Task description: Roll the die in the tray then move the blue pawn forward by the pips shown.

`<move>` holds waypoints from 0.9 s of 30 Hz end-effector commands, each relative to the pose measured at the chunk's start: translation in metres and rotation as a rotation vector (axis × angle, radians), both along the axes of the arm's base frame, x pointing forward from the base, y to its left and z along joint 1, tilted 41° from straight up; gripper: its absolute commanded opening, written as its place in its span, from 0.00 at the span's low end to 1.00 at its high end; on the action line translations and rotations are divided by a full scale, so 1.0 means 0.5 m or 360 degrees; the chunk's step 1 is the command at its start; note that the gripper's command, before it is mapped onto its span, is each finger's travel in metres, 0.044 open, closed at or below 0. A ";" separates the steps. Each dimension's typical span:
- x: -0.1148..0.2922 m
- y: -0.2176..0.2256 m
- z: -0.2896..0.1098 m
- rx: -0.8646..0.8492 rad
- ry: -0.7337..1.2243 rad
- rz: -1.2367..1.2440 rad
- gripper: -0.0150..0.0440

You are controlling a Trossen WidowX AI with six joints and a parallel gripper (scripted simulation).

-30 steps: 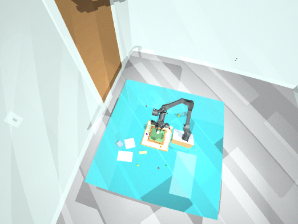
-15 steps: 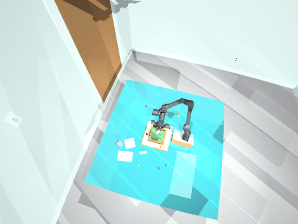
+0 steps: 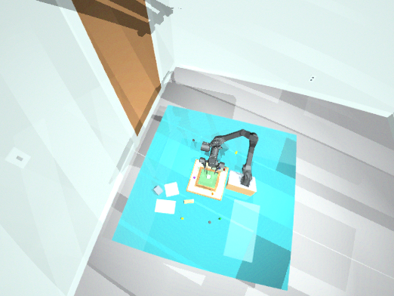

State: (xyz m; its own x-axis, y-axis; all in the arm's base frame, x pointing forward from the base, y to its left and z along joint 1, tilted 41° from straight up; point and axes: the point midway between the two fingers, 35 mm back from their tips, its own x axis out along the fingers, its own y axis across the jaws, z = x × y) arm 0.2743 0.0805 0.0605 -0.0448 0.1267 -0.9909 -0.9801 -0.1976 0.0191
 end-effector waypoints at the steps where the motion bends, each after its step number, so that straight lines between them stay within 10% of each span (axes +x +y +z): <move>1: 0.000 0.007 0.015 0.0007 -0.0009 -0.0016 1.00; 11: 0.003 -0.021 -0.094 -0.1293 -0.0252 0.0002 1.00; 19: -0.001 -0.017 -0.089 -0.1179 -0.0191 0.0004 1.00; 27: -0.039 -0.160 -0.022 -0.1134 -0.0583 -0.1279 0.64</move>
